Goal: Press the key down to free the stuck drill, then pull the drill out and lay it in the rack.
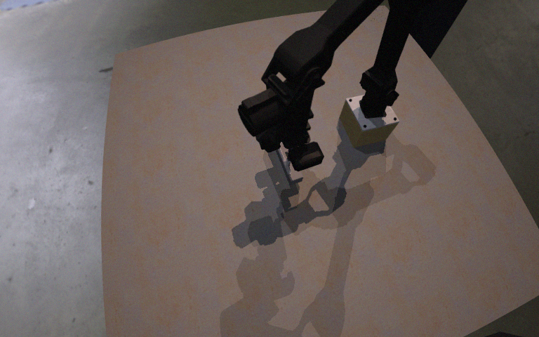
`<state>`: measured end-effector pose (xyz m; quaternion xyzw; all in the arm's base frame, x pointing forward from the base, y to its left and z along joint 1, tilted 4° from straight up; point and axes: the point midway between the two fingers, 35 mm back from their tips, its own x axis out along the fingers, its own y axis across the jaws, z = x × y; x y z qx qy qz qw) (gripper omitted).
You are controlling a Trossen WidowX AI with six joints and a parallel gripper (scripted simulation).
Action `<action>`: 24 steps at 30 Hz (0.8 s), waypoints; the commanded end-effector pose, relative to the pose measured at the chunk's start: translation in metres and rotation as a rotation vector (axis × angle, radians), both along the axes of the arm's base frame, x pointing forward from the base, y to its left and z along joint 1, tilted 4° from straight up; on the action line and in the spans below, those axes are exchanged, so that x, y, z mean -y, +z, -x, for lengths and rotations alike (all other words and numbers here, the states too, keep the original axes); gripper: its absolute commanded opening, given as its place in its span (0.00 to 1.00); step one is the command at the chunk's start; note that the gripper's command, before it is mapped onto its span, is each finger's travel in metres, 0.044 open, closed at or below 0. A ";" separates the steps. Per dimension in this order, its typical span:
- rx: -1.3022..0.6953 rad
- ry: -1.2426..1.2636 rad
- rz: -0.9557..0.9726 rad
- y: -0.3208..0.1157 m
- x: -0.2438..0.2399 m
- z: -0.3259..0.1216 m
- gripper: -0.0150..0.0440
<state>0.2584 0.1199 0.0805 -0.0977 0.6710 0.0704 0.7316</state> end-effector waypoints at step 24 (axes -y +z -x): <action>-0.010 -0.008 -0.002 -0.016 0.002 0.000 0.25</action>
